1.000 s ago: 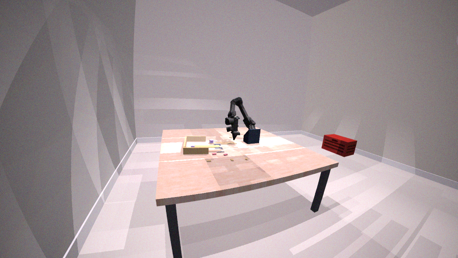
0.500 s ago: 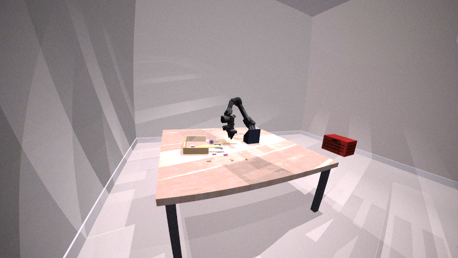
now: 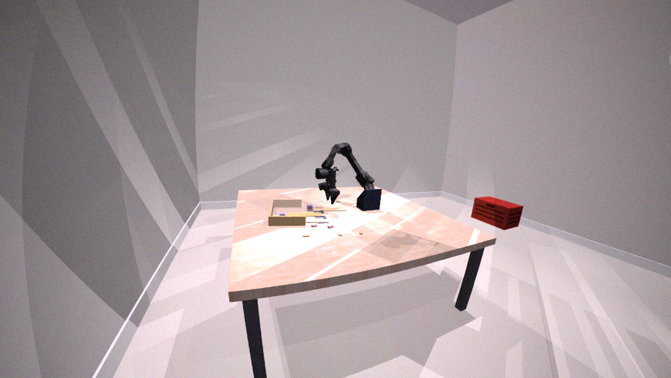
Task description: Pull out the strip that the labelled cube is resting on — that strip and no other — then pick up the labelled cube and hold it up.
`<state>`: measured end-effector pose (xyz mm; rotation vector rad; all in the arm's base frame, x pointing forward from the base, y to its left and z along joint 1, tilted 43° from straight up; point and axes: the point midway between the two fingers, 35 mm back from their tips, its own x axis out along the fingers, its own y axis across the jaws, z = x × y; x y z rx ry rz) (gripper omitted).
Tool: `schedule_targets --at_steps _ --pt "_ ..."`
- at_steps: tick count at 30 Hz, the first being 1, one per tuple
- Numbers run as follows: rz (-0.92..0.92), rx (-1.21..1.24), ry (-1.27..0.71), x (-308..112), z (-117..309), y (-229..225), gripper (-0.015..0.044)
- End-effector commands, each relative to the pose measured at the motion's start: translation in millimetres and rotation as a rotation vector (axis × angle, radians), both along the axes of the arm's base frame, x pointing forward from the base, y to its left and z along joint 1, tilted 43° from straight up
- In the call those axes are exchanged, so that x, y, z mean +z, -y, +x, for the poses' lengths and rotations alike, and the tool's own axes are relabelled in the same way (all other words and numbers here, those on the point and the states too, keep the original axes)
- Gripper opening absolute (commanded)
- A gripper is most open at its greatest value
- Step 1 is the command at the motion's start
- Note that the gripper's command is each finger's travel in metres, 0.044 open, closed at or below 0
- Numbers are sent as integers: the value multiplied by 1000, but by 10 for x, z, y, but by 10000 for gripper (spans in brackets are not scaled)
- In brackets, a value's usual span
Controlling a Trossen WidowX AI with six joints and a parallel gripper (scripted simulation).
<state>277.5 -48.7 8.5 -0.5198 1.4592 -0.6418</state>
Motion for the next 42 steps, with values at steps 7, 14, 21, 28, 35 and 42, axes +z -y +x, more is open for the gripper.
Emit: schedule_targets --at_steps 7,14,21,28,35,42 --pt "-6 2 2 81 342 22 440" --pt "-6 2 3 138 559 38 440" --pt "-6 2 4 194 780 55 440" --pt "-6 2 5 249 1001 74 440" --pt "-6 2 6 305 1217 99 440" --pt "-6 2 7 272 1247 139 309"
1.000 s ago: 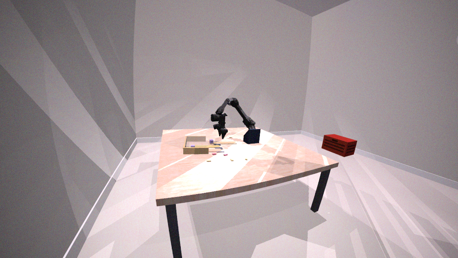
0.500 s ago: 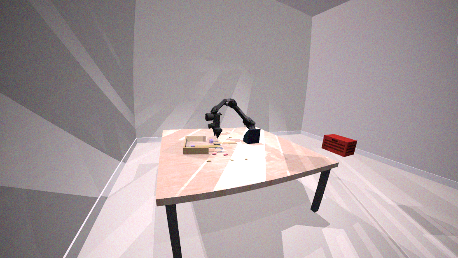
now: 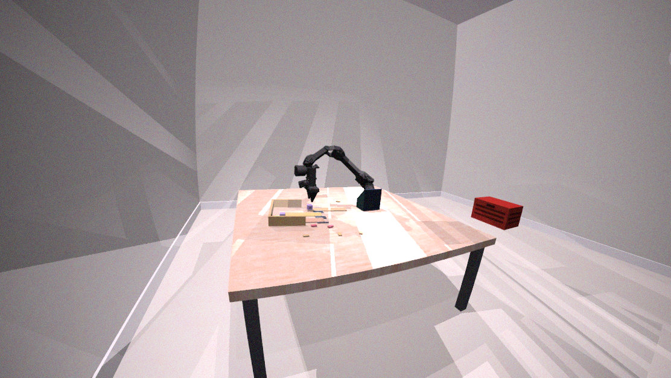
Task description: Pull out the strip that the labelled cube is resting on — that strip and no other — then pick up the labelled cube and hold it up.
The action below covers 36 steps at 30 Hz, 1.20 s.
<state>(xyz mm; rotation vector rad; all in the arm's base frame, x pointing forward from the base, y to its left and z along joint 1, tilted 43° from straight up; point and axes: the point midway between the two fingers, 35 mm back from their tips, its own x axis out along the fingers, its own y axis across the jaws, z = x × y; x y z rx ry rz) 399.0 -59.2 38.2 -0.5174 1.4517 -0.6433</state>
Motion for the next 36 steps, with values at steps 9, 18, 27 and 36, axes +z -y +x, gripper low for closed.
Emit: schedule_targets --at_steps 9,18,27,36 --pt "-6 2 -1 -134 40 134 250" --pt "-6 2 -1 -242 42 234 250" --pt "-8 2 -1 -347 38 334 250" --pt "-8 2 -1 -387 35 373 250"
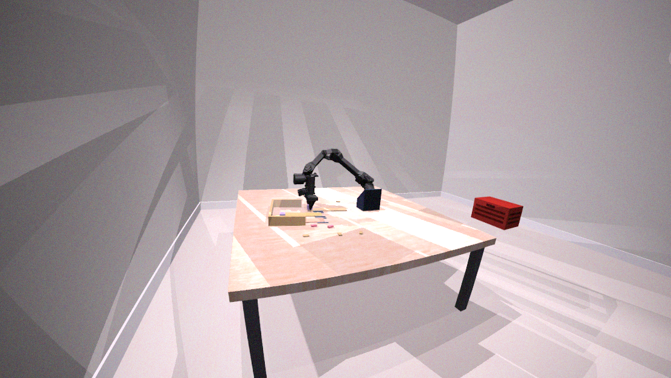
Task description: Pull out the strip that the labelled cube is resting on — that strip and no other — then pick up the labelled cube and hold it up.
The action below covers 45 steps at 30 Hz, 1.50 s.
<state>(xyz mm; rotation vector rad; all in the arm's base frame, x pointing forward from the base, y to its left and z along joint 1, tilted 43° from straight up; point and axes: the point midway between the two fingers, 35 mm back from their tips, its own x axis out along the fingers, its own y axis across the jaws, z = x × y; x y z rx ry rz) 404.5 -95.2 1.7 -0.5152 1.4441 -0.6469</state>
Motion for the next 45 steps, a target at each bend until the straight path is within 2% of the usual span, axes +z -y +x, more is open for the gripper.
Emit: schedule_targets --at_steps 1,5,12,16,29,35,45 --pt "-6 3 -9 -22 -20 14 250" --pt "0 0 -1 -4 -2 0 145" --pt "0 0 -1 -4 -2 0 98" --pt "0 0 -1 8 -27 -20 0" --pt "-3 3 -12 212 -567 -358 0" --pt "-4 3 -12 218 -618 -376 0" --pt "-4 3 -14 172 -967 -422 0"
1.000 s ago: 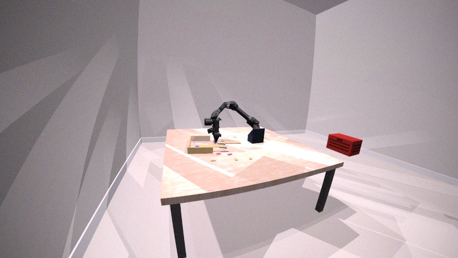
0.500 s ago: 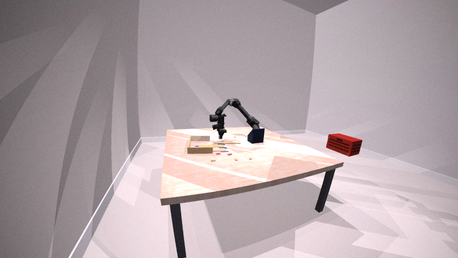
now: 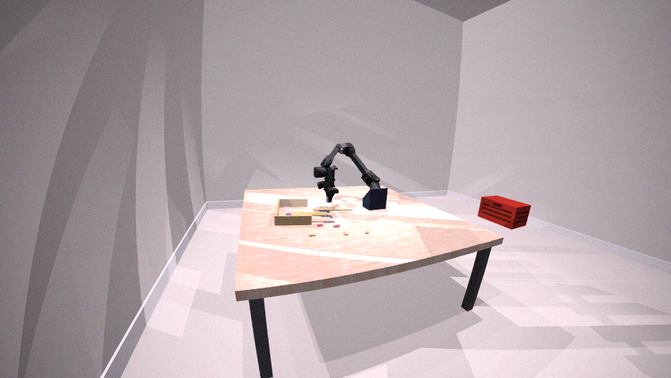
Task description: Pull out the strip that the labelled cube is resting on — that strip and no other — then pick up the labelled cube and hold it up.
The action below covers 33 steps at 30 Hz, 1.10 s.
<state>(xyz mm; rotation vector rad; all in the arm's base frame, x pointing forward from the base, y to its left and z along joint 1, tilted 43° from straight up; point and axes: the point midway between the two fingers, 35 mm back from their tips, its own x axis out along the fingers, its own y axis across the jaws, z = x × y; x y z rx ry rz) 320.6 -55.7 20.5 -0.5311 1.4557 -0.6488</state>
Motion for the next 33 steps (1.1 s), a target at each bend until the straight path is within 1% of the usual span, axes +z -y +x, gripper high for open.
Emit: schedule_targets --at_steps 1,7,13,33 --pt "6 0 2 -22 -165 -30 0" --pt "7 0 1 -3 -215 -61 0" --pt "8 0 1 225 -217 -277 0" --pt "8 0 1 232 -217 -283 0"
